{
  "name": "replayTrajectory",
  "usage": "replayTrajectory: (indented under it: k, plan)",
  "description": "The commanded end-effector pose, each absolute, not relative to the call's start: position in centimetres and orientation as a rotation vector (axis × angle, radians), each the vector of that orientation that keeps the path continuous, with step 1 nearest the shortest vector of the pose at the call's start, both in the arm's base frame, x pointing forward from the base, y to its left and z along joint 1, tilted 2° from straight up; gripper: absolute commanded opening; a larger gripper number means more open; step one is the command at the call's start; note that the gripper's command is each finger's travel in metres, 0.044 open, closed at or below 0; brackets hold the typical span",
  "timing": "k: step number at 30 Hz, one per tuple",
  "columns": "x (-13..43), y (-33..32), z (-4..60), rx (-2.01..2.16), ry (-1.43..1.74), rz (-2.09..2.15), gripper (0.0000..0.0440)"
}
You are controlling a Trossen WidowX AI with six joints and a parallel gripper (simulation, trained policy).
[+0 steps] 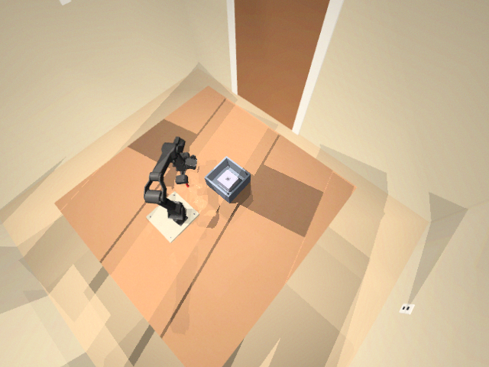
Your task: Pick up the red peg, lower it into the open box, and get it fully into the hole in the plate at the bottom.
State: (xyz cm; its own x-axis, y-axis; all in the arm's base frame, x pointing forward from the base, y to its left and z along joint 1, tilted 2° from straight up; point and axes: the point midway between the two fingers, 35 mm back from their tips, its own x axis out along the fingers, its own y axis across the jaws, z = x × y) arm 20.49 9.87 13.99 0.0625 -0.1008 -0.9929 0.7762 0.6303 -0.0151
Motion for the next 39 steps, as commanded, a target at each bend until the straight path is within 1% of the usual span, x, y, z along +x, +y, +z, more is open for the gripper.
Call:
replayTrajectory:
  k: [1, 13, 15, 16, 18, 29, 32, 36, 39]
  plan:
    - [19.7, 10.7, 12.3, 0.605, 1.382, -0.736, 0.044]
    - [19.2, 12.0, 6.5, 0.543, 1.354, -0.7, 0.0429]
    - [19.1, 12.0, 5.8, 0.53, 1.352, -0.692, 0.0421]
    - [19.1, 12.0, 5.5, 0.522, 1.355, -0.689, 0.0411]
    - [18.9, 11.9, 4.9, 0.506, 1.363, -0.687, 0.0367]
    - [18.4, 11.4, 3.4, 0.461, 1.407, -0.724, 0.0078]
    - [18.4, 11.3, 3.2, 0.447, 1.415, -0.735, 0.0017]
    - [19.4, 10.6, 5.1, 0.427, 1.362, -0.729, 0.0002]
    - [19.9, 10.1, 6.7, 0.419, 1.333, -0.727, 0.0]
